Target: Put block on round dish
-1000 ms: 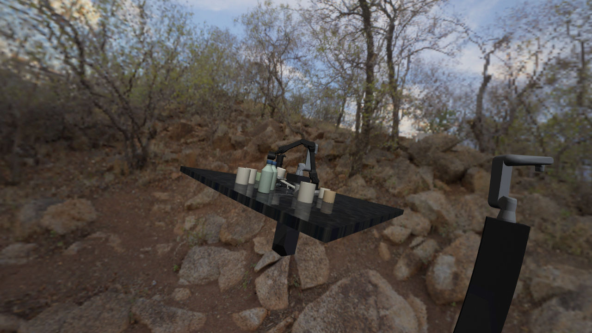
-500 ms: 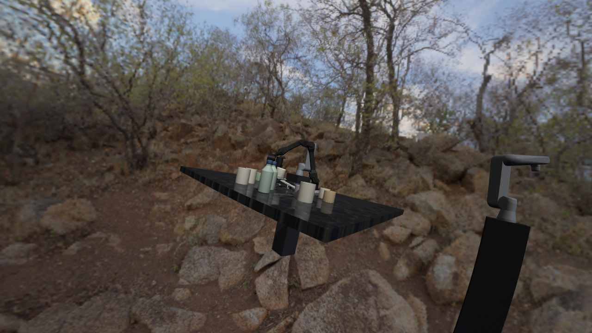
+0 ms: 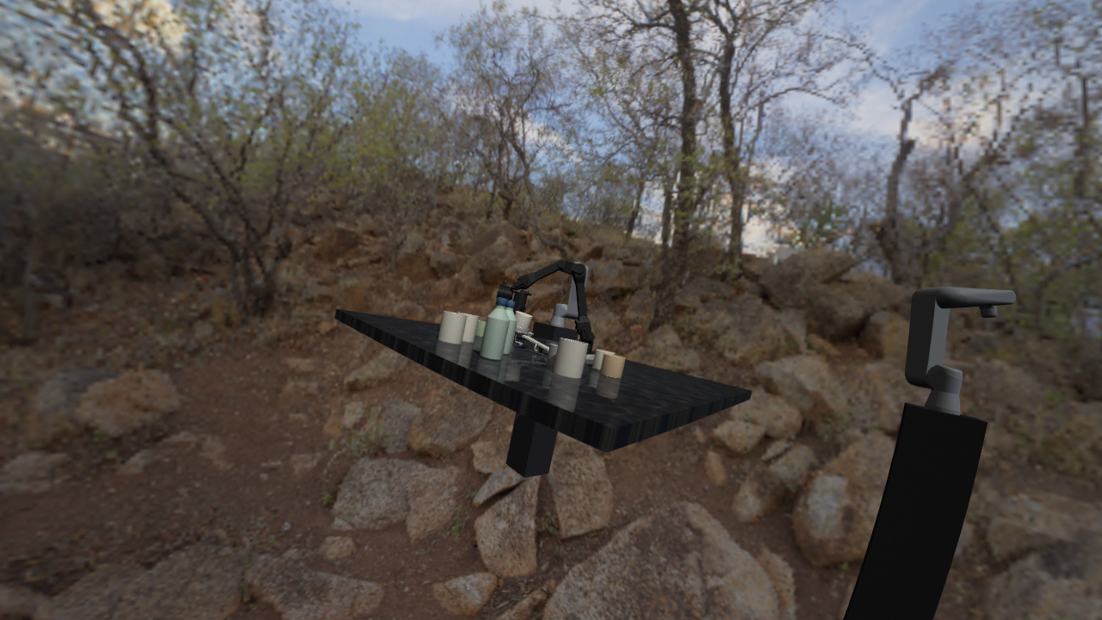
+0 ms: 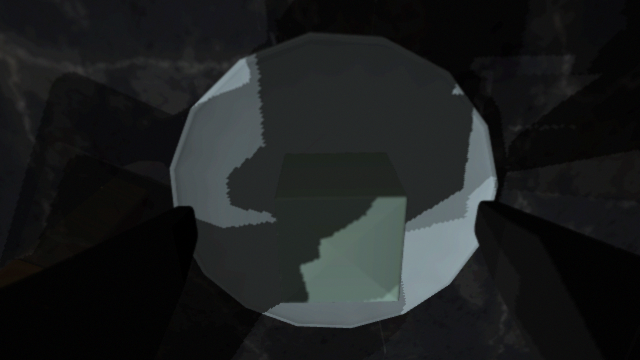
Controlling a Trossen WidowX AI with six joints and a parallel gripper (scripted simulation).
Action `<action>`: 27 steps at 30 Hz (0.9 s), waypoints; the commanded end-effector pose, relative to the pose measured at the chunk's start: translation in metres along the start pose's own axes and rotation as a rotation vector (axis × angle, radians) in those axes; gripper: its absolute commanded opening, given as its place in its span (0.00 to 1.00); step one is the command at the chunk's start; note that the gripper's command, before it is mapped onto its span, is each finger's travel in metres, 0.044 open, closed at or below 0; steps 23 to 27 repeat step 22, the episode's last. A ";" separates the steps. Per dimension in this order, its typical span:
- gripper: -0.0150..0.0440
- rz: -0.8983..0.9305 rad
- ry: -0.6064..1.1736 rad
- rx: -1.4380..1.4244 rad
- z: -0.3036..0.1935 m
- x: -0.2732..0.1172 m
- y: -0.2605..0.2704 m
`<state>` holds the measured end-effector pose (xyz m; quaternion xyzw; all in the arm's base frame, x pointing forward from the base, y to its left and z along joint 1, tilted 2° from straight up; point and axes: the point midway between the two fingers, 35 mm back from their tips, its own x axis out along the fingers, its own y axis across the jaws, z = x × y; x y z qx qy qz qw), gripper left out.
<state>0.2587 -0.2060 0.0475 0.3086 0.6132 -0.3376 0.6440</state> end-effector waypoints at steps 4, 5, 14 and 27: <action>1.00 0.037 -0.058 -0.037 0.014 -0.009 0.004; 1.00 0.035 -0.054 -0.035 0.014 -0.012 0.004; 1.00 0.000 0.009 0.000 -0.002 -0.056 0.000; 1.00 0.012 -0.010 -0.009 -0.002 -0.102 0.000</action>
